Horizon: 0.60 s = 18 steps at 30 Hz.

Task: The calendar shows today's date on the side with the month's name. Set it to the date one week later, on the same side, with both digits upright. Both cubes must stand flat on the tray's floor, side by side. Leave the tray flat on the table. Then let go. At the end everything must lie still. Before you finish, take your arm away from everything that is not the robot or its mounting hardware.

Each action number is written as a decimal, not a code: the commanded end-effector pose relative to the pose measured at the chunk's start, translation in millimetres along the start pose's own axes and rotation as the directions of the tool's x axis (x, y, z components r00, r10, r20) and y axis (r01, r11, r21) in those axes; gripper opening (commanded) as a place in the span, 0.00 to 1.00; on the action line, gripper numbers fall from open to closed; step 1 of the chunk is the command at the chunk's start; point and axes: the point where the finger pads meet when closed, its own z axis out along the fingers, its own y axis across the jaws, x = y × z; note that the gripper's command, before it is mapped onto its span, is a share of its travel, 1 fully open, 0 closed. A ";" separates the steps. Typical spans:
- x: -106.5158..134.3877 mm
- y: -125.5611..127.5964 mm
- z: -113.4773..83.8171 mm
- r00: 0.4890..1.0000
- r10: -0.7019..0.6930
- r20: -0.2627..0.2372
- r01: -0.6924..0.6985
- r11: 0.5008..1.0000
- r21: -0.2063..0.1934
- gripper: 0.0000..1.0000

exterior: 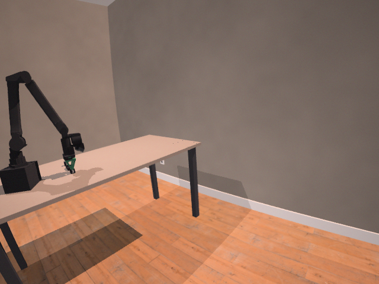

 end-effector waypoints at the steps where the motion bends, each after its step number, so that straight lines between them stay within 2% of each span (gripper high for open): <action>1: -12.6 2.1 4.1 1.000 0.000 0.025 0.000 1.000 0.000 0.44; 11: -4.9 1.7 19.0 1.000 0.003 0.013 -0.003 1.000 -0.001 0.44; 14: -5.4 1.6 18.7 1.000 0.003 0.015 -0.003 1.000 -0.001 0.44; 15: -10.6 1.6 12.8 0.999 0.000 0.037 0.000 1.000 0.001 0.44; 18: -8.3 1.8 14.4 1.000 0.001 0.028 -0.001 1.000 0.000 0.44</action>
